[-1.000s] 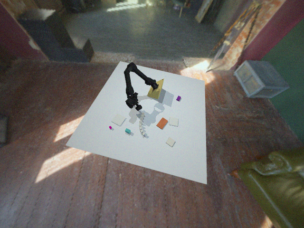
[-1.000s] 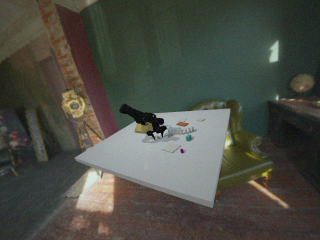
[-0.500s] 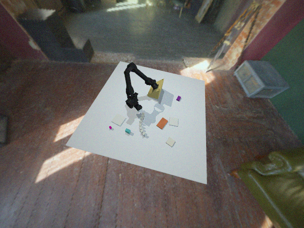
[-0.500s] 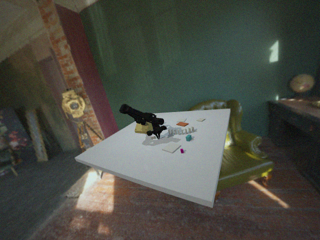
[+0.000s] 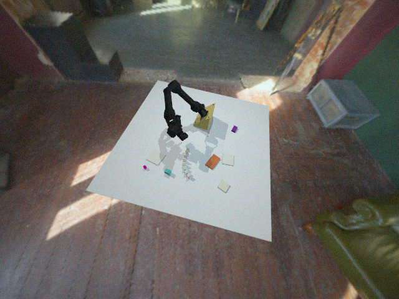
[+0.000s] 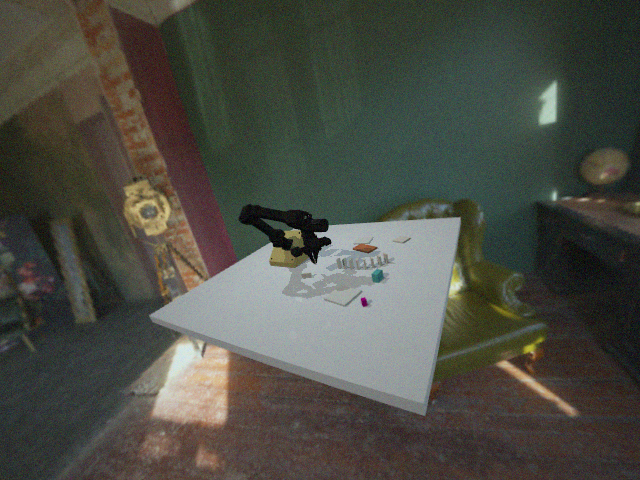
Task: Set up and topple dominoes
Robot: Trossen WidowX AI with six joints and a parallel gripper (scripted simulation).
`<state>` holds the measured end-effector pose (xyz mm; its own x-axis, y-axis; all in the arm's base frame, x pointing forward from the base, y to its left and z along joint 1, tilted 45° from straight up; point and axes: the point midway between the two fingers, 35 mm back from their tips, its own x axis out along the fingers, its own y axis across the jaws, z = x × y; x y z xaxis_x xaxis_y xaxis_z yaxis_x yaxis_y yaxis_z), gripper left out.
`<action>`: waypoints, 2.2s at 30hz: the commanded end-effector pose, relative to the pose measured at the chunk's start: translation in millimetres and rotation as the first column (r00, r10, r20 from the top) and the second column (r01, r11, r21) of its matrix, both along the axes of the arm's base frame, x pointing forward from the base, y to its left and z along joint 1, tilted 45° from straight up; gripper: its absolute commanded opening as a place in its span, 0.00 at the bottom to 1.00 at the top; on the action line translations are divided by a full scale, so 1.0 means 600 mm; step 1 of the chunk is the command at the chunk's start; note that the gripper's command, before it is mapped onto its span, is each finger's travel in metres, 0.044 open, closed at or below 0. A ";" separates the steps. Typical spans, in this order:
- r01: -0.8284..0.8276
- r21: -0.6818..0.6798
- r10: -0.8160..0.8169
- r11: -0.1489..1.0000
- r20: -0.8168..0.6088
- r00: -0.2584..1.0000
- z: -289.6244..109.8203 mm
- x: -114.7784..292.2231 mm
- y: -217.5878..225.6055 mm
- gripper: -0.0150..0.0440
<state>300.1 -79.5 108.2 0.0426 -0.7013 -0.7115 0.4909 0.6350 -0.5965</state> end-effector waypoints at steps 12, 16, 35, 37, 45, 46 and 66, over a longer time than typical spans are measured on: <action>-0.022 -0.003 0.022 1.000 -0.003 1.000 0.106 0.000 0.096 0.29; -0.173 0.001 0.171 0.985 -0.149 0.974 0.129 0.057 0.086 0.29; -0.414 0.072 0.411 0.908 -0.355 0.840 0.149 0.146 0.052 0.29; -0.417 0.089 0.422 0.904 -0.331 0.844 0.141 0.149 0.050 0.29; -0.444 0.146 0.466 0.884 -0.232 0.853 0.111 0.162 0.044 0.29; -0.448 0.151 0.472 0.881 -0.220 0.854 0.108 0.163 0.043 0.29; -0.581 0.197 0.583 0.790 0.051 0.811 0.059 0.195 0.026 0.29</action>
<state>416.2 -62.6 146.6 0.3489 -0.4242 -0.8357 -0.0074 0.8904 -0.4551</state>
